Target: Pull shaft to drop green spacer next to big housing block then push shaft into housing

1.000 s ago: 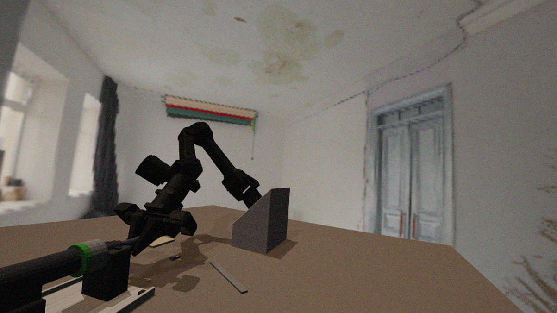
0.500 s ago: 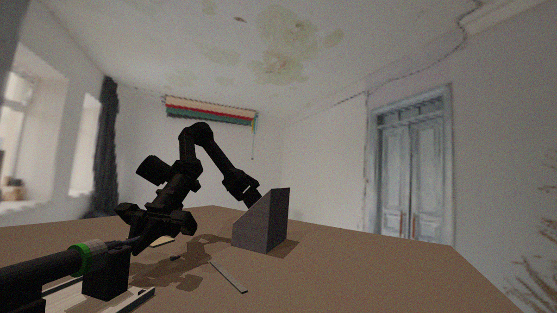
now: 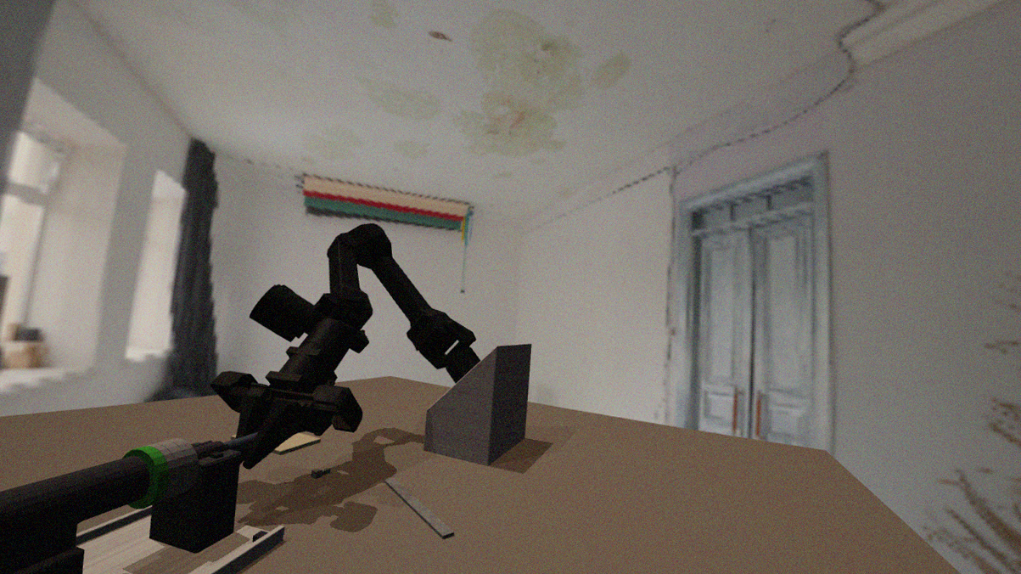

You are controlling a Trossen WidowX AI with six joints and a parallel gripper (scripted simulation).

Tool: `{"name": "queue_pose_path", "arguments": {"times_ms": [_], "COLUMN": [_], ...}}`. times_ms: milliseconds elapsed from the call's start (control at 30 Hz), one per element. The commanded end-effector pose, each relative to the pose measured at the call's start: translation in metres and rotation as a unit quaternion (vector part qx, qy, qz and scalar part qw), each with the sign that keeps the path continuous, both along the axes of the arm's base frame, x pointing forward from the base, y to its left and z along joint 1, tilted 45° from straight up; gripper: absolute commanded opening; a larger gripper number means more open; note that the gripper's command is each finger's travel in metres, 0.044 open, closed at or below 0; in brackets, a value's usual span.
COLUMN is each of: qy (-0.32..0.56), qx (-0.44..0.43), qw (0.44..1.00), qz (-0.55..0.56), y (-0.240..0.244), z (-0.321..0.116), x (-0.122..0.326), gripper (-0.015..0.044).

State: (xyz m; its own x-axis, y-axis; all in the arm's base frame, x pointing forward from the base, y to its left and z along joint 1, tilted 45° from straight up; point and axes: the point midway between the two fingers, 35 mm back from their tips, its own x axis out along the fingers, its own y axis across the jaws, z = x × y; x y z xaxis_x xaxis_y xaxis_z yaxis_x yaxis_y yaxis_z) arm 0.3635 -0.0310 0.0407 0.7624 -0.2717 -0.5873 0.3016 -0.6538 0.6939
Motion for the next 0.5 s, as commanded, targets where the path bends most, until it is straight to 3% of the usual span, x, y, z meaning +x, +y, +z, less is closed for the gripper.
{"name": "queue_pose_path", "arguments": {"times_ms": [0, 467], "qy": [0.000, 0.000], "qx": [-0.002, -0.002], "qw": [1.000, 1.000], "qz": [0.000, 0.000], "y": [-0.0004, -0.0008], "z": [0.0009, 0.0010], "x": [-0.0006, -0.0018], "gripper": [0.0000, 0.0000]}}
